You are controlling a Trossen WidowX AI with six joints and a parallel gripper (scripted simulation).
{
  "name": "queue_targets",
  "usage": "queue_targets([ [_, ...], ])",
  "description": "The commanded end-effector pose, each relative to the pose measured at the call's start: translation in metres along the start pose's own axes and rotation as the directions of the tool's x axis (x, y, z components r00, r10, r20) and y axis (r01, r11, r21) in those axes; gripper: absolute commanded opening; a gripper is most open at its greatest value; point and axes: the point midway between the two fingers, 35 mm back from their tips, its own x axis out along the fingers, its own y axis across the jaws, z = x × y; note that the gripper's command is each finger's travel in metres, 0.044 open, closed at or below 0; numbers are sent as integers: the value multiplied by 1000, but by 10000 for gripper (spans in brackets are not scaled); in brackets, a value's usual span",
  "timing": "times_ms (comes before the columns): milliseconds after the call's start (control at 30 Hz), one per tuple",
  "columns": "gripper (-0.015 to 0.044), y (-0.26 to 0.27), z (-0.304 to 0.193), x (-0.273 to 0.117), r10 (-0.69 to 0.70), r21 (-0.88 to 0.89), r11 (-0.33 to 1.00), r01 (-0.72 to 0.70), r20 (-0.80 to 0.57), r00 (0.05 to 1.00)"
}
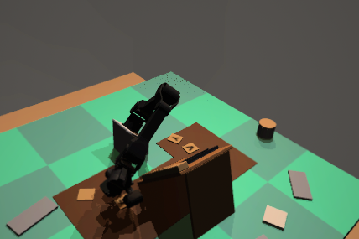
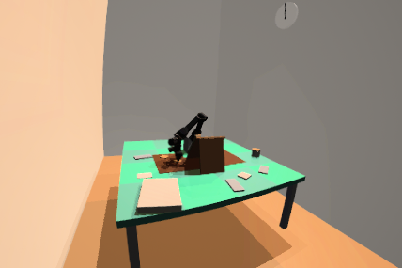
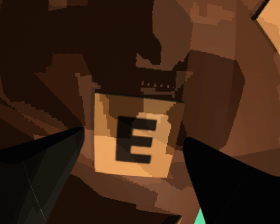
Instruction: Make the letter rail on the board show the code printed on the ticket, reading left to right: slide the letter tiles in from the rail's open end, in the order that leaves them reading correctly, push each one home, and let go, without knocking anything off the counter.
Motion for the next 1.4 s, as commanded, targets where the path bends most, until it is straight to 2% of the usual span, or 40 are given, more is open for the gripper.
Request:
queue_targets([
  [0,340,0,-1,1,1,6,1000,-1,-4,1000],
  [800,340,0,-1,1,1,6,1000,-1,-4,1000],
  [833,314,0,-1,1,1,6,1000,-1,-4,1000],
  [1233,234,0,-1,1,1,6,1000,-1,-4,1000],
  [1367,129,0,0,-3,1,6,1000,-1,-4,1000],
])
